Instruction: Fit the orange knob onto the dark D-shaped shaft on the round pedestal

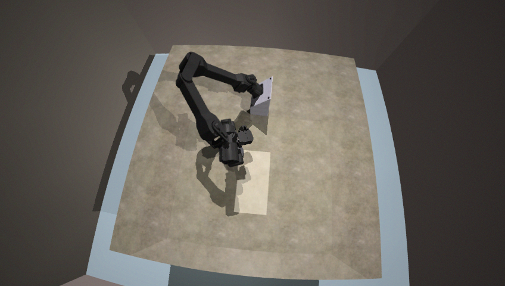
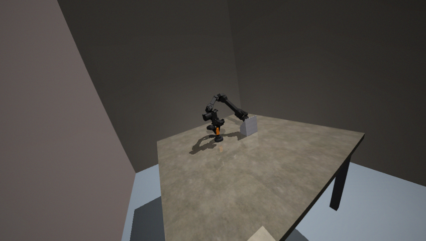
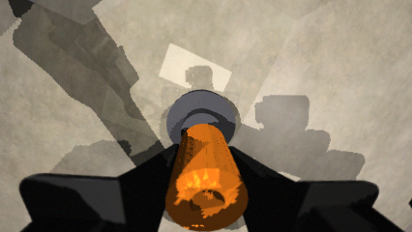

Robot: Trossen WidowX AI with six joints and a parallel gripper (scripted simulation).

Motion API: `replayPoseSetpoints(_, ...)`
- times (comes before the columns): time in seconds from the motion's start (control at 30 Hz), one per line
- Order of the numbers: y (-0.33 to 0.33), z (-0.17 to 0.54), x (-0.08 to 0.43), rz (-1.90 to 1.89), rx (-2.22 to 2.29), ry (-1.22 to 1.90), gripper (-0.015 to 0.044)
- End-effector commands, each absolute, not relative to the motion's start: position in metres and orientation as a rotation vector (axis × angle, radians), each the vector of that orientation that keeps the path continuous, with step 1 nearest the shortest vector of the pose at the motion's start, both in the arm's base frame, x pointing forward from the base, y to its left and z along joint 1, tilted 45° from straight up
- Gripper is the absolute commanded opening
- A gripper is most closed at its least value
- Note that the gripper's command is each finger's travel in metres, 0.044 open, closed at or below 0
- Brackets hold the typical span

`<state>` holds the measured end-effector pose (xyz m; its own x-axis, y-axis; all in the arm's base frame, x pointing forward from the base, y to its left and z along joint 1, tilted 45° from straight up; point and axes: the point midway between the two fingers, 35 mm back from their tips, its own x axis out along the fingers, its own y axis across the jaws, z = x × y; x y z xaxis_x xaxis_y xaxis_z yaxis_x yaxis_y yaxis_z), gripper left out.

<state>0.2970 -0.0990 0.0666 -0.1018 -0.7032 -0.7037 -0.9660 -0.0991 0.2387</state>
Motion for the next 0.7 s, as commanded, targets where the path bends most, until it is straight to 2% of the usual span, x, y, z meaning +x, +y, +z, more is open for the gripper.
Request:
replayPoseSetpoints(0.0,-0.0989,0.0657,0.2973,1.028,-1.828,1.822,0.0)
replayPoseSetpoints(0.67,-0.1016,0.066,0.2968,1.028,-1.828,1.822,0.0)
